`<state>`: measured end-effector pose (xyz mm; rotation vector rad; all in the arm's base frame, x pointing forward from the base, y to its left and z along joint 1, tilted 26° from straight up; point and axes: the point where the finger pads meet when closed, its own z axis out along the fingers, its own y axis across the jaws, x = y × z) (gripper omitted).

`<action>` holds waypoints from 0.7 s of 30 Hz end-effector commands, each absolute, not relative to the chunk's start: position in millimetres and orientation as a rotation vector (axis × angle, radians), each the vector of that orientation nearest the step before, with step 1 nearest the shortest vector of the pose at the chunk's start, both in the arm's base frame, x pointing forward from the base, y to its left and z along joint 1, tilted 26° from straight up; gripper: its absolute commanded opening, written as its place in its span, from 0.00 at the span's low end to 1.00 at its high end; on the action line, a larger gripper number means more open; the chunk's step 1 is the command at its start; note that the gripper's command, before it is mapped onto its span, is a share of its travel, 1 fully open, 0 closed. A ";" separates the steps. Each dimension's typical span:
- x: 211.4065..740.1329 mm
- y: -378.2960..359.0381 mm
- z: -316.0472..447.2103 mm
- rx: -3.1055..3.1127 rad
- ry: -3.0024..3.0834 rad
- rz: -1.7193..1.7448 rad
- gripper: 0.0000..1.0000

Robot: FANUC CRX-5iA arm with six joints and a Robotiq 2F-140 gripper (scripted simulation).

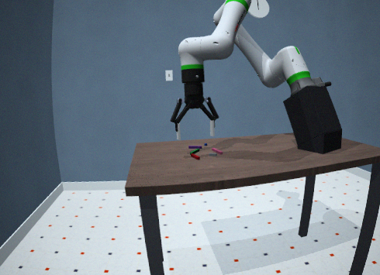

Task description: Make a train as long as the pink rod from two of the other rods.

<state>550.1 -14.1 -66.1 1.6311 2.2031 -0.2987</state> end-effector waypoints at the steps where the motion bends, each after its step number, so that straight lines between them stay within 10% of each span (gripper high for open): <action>1: 551.5 -14.7 -65.4 1.789 2.040 -0.251 1.00; 21: 556.8 -18.3 -62.6 2.337 1.326 -0.047 1.00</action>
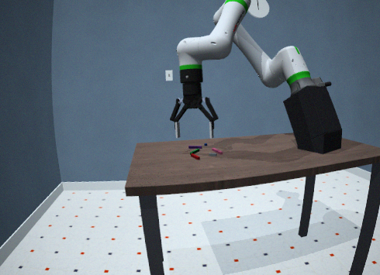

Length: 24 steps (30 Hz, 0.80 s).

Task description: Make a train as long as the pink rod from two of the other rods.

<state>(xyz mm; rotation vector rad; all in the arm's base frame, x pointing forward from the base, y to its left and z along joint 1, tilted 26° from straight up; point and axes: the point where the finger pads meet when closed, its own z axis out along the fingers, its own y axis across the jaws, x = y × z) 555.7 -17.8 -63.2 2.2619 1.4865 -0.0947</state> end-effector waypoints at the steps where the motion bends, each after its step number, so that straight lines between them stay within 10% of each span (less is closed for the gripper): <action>1: 557.1 -18.5 -62.5 2.359 1.286 -0.037 1.00; 24: 563.1 -22.7 -59.2 2.686 0.304 0.201 1.00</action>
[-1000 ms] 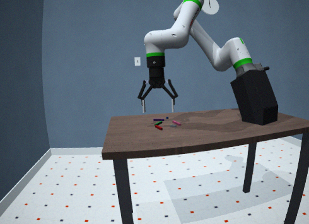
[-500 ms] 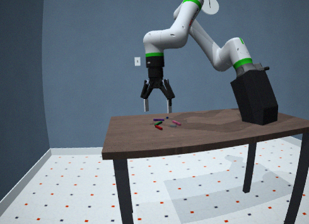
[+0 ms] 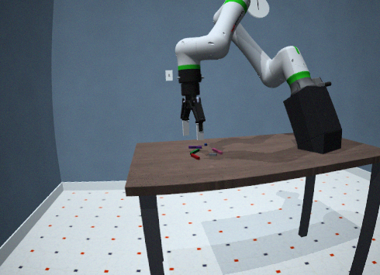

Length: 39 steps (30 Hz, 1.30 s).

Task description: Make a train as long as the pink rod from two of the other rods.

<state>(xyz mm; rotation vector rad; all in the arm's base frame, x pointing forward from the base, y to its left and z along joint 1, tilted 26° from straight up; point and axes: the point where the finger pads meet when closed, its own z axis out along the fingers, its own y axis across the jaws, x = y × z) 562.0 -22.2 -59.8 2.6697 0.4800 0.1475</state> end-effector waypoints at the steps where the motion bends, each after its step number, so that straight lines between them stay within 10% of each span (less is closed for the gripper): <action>1: 563.4 -22.9 -59.1 2.693 0.258 0.212 1.00; 39: 573.0 -30.1 -53.8 2.441 -1.441 0.543 1.00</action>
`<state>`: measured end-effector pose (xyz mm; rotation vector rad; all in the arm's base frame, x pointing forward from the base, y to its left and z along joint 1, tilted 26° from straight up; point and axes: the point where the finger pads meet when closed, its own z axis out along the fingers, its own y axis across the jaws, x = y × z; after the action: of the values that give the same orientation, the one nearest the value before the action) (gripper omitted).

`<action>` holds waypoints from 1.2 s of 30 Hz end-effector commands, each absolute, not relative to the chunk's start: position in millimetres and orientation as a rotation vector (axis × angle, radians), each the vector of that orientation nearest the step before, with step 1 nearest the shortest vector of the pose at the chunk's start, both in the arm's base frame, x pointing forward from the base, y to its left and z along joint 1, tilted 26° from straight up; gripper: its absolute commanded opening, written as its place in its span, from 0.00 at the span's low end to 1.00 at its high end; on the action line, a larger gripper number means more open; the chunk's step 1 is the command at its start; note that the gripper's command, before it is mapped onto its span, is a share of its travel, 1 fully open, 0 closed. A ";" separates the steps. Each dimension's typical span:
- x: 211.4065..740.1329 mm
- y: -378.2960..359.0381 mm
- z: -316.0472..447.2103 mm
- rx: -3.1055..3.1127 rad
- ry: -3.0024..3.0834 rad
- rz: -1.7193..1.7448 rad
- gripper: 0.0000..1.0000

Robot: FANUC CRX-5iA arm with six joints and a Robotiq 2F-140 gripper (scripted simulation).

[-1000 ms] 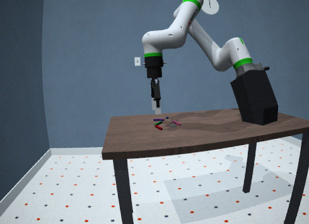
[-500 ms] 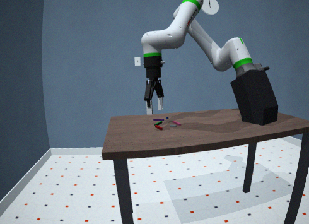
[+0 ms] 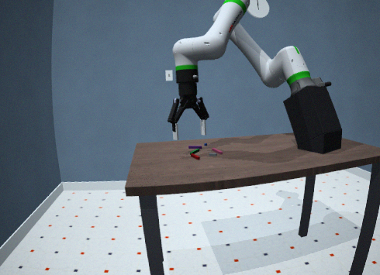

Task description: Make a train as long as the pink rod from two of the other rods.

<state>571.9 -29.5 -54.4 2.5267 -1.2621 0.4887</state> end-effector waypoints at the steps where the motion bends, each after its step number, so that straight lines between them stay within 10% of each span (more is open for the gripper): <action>1: 573.2 -30.2 -53.7 2.426 -1.474 0.549 1.00; 36: 581.9 -37.2 -48.7 1.317 -2.760 0.709 1.00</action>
<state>580.9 -36.5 -49.3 1.4808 -2.6447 0.6747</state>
